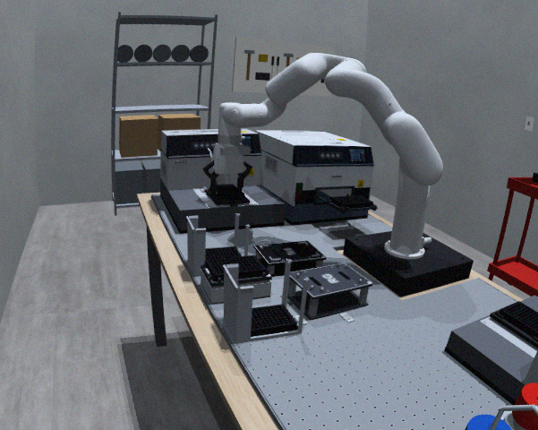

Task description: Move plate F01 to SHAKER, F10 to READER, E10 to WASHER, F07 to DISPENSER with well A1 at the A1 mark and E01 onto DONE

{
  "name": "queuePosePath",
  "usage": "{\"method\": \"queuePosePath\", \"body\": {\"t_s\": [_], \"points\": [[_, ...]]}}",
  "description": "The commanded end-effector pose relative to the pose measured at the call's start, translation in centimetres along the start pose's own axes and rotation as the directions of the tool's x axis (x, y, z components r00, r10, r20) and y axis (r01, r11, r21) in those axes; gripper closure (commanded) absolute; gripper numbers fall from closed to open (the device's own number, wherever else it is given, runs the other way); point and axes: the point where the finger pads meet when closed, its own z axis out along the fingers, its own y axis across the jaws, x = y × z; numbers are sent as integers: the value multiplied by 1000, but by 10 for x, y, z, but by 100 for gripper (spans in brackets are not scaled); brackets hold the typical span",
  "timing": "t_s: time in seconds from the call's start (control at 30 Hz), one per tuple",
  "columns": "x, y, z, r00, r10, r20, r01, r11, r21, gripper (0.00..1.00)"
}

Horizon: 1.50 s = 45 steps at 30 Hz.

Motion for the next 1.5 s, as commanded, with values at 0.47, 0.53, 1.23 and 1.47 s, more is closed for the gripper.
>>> {"method": "queuePosePath", "body": {"t_s": [0.47,0.53,1.23,1.47], "points": [[-1,1,2,1000,0,4,0,1000,-4,100],[-1,1,2,1000,0,4,0,1000,-4,100],[-2,1,2,1000,0,5,0,1000,-4,0],[-1,1,-2,1000,0,4,0,1000,-4,0]]}}
